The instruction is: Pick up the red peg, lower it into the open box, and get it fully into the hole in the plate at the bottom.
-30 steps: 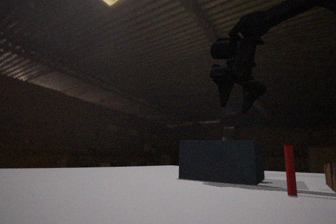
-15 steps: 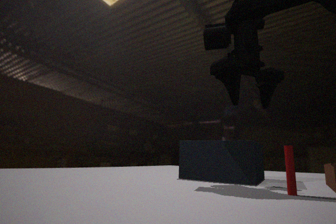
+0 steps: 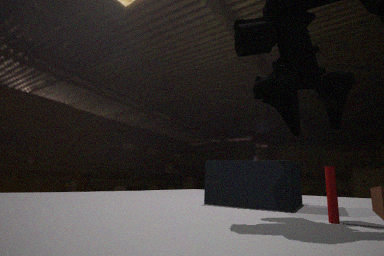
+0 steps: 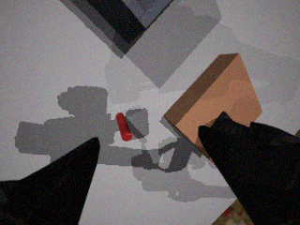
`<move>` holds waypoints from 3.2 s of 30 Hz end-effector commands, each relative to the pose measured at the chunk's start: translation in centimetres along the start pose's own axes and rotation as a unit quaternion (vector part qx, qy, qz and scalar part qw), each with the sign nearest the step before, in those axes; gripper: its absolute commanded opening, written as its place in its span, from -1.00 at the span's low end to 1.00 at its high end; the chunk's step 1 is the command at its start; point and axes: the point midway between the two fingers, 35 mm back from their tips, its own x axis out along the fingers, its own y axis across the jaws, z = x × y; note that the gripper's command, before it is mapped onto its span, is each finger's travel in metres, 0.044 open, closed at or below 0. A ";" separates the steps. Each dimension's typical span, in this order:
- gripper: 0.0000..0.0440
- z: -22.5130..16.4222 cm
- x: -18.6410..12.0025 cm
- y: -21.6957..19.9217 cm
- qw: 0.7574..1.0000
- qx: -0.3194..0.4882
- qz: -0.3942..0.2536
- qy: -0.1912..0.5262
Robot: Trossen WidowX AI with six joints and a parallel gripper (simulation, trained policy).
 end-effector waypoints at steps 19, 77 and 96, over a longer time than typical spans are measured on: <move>1.00 -2.9 8.1 2.8 0.999 -0.006 -0.002 -0.051; -1.00 7.3 0.5 0.1 0.984 0.080 0.005 -0.162; -1.00 16.5 0.8 -1.4 0.974 0.148 0.028 -0.167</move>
